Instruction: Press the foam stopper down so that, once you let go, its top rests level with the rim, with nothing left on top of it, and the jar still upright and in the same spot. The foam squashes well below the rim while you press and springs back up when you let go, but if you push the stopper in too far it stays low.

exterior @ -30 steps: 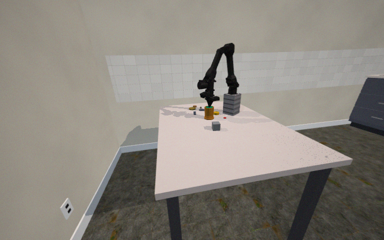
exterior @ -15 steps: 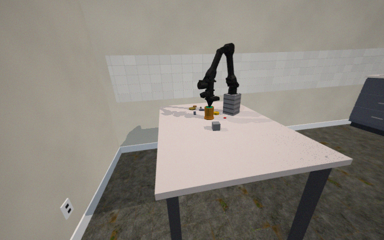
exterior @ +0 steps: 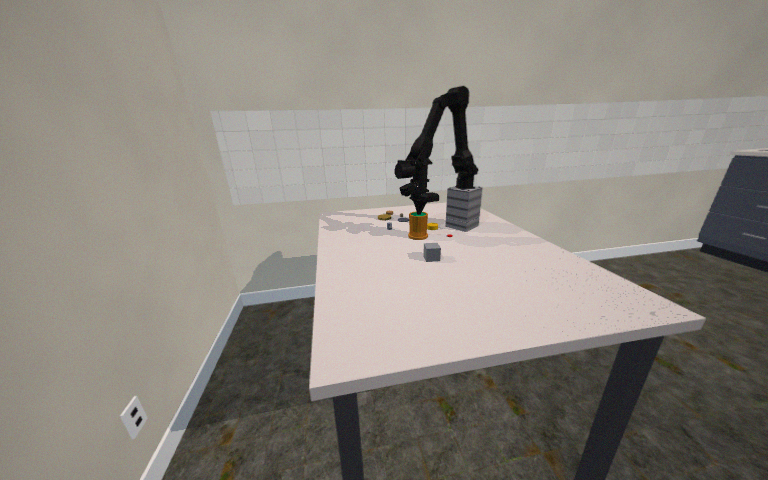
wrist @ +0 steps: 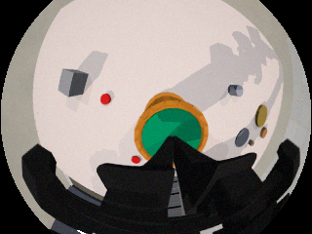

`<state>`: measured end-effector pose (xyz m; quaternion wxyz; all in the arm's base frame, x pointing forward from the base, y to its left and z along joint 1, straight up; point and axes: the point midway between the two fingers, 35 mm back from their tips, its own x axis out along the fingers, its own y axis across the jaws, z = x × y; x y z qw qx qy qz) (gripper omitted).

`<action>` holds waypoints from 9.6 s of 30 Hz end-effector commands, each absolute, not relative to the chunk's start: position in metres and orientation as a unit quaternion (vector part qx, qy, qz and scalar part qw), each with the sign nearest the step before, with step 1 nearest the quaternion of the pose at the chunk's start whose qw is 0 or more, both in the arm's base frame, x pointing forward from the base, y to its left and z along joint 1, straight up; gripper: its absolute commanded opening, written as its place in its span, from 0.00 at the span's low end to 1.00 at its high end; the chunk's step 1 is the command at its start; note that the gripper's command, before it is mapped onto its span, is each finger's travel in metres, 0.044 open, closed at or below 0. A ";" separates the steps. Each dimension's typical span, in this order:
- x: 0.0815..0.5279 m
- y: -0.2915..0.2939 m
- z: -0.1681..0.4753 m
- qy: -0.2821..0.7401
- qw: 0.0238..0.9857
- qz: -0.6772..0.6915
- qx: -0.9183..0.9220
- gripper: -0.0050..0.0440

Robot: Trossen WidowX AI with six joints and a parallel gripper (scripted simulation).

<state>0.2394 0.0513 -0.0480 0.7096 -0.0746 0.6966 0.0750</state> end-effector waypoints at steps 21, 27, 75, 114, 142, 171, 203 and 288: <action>0.238 0.050 -0.049 0.695 0.711 0.073 -0.075 0.10; 0.237 0.050 -0.050 0.695 0.711 0.073 -0.075 0.10; 0.234 0.049 -0.057 0.695 0.711 0.073 -0.075 0.10; 0.233 0.049 -0.061 0.695 0.711 0.073 -0.075 0.10; 0.233 0.049 -0.063 0.695 0.711 0.073 -0.075 0.10; 0.233 0.049 -0.065 0.695 0.711 0.073 -0.075 0.10; 0.233 0.049 -0.067 0.695 0.711 0.073 -0.075 0.10; 0.244 0.053 0.027 0.696 0.710 0.075 -0.075 0.10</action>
